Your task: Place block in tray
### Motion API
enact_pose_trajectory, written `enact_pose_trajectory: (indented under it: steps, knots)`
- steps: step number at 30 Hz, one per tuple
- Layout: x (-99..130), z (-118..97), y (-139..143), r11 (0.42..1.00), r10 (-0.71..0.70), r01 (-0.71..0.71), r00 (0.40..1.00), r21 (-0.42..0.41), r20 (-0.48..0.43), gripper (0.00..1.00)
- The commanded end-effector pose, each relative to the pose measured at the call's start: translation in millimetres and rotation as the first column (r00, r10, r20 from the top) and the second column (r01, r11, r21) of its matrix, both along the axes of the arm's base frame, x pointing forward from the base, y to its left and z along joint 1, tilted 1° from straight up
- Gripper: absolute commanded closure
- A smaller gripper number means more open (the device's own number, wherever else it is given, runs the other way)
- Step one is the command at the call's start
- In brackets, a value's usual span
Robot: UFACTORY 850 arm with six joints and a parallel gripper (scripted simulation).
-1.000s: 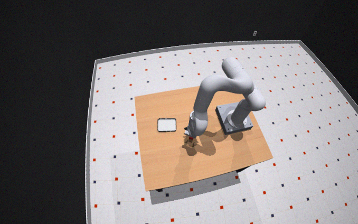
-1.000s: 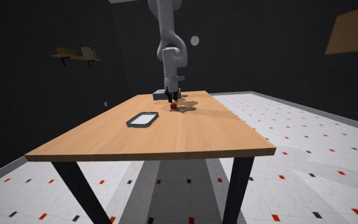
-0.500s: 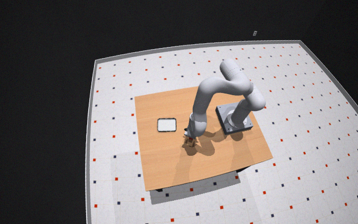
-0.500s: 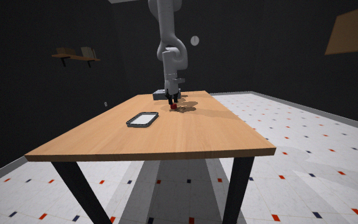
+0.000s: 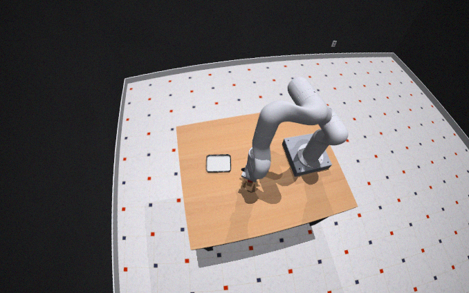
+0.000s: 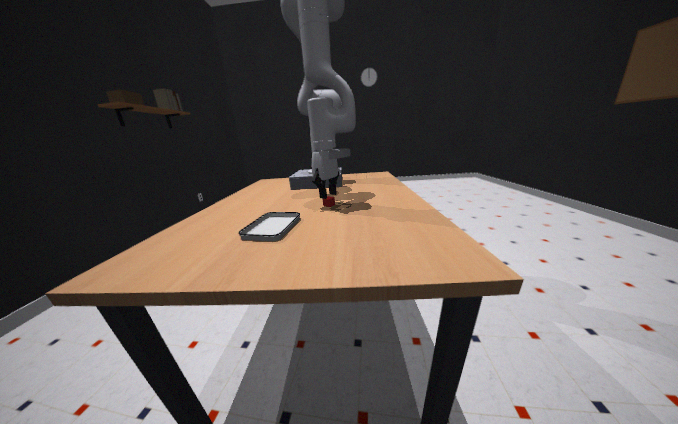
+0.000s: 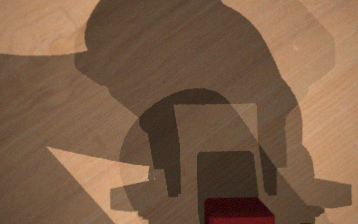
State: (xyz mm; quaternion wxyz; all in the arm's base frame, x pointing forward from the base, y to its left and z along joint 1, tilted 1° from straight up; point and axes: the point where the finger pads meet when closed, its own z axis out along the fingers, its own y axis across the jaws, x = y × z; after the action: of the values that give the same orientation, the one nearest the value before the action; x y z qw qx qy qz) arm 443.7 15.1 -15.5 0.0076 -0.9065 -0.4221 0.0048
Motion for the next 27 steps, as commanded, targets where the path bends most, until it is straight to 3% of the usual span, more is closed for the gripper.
enact_pose_trajectory:
  steps: [1, 8, 17, 27]
  knots:
    - [1.0, 0.6, 0.0, 1.000, 0.000, 0.000, 1.000, 0.000, 0.002, 0.43]
    - [1.0, -0.7, 0.0, 1.000, 0.000, 0.000, 1.000, 0.000, 0.002, 0.43]
    - [0.7, -22.7, 0.3, 1.000, 0.000, 0.000, 1.000, 0.000, 0.002, 0.43]
    - [0.6, -30.7, 0.4, 1.000, 0.000, 0.000, 1.000, 0.000, 0.002, 0.43]
